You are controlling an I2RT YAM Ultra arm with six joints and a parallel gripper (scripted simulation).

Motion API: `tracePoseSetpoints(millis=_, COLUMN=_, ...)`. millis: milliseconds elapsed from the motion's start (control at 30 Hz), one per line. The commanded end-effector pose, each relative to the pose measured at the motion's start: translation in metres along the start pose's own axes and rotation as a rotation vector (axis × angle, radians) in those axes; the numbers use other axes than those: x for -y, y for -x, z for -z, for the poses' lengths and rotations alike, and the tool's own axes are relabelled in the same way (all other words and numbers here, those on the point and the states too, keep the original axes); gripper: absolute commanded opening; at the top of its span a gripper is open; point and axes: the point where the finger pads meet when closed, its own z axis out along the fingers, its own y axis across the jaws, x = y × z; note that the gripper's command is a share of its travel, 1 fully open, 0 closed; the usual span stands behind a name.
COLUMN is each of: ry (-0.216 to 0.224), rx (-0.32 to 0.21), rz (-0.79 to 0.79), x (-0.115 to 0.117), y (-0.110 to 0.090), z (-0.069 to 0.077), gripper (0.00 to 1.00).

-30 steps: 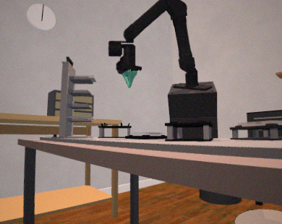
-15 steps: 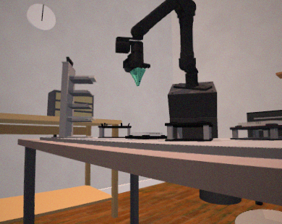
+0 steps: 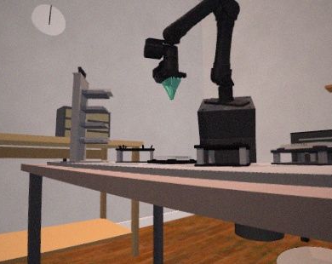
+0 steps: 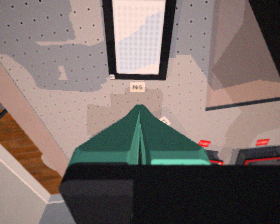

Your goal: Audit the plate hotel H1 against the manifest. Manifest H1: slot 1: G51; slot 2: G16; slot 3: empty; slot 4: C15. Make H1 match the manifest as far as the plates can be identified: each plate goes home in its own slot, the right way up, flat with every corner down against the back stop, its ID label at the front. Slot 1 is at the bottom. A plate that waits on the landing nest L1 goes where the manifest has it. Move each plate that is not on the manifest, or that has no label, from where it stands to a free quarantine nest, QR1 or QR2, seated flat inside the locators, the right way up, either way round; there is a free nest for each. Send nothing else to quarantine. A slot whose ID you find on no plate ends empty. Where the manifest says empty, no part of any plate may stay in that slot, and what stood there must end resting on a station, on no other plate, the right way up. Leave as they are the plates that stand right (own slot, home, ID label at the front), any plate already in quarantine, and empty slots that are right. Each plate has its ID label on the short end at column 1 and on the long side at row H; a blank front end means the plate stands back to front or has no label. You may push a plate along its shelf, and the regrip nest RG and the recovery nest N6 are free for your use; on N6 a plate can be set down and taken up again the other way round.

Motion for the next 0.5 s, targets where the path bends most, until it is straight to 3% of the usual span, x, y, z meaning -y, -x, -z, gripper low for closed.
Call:
tracePoseSetpoints(millis=0, ry=0.02, rx=0.023, rz=-0.024, x=-0.002, y=-0.001, z=0.002, gripper=1.0)
tracePoseSetpoints(millis=67, ry=0.02, rx=0.023, rz=-0.024, x=-0.002, y=-0.001, z=0.002, gripper=1.0)
tracePoseSetpoints(millis=467, ry=0.02, rx=0.022, rz=-0.025, x=-0.003, y=-0.001, z=-0.038, gripper=1.0)
